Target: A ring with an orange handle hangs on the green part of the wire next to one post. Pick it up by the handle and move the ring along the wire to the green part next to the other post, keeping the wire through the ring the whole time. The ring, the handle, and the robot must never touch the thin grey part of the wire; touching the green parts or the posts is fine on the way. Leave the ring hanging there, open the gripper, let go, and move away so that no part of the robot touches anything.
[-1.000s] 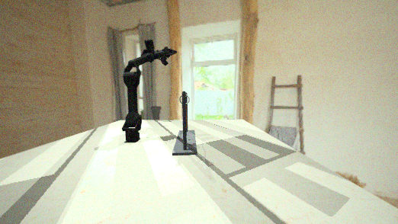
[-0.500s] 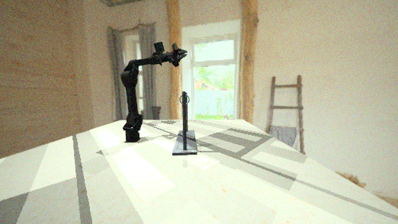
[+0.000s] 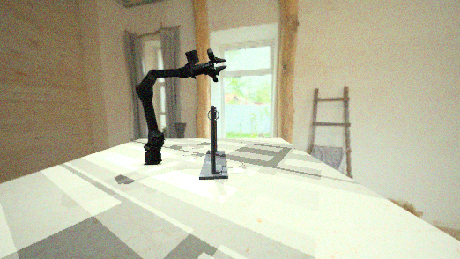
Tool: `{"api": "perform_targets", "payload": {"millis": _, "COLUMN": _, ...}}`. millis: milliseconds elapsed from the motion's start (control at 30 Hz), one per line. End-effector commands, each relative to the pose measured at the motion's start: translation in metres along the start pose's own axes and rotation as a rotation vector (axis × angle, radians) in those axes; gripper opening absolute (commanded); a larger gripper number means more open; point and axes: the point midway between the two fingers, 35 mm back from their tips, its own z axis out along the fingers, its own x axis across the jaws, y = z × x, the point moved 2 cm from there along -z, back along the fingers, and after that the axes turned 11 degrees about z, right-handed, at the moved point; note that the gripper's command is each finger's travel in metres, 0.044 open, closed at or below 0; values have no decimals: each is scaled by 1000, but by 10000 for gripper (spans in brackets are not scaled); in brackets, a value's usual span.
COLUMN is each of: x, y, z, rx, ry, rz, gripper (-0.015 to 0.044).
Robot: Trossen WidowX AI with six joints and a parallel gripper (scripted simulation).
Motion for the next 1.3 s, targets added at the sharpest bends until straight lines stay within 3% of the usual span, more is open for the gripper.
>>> {"api": "perform_targets", "payload": {"millis": 0, "x": 9, "y": 22, "z": 7, "rx": -14, "ry": 9, "rz": -123, "gripper": 160}}
{"api": "perform_targets", "payload": {"millis": 667, "x": 71, "y": 141, "z": 15, "rx": -138, "ry": 21, "rz": -743, "gripper": 160}}
{"api": "perform_targets", "payload": {"millis": 967, "x": 100, "y": 195, "z": 2, "rx": -212, "ry": -5, "rz": -1001, "gripper": 160}}
{"api": "perform_targets", "payload": {"millis": 1267, "x": 148, "y": 265, "z": -29, "rx": -392, "ry": -26, "rz": -1186, "gripper": 160}}
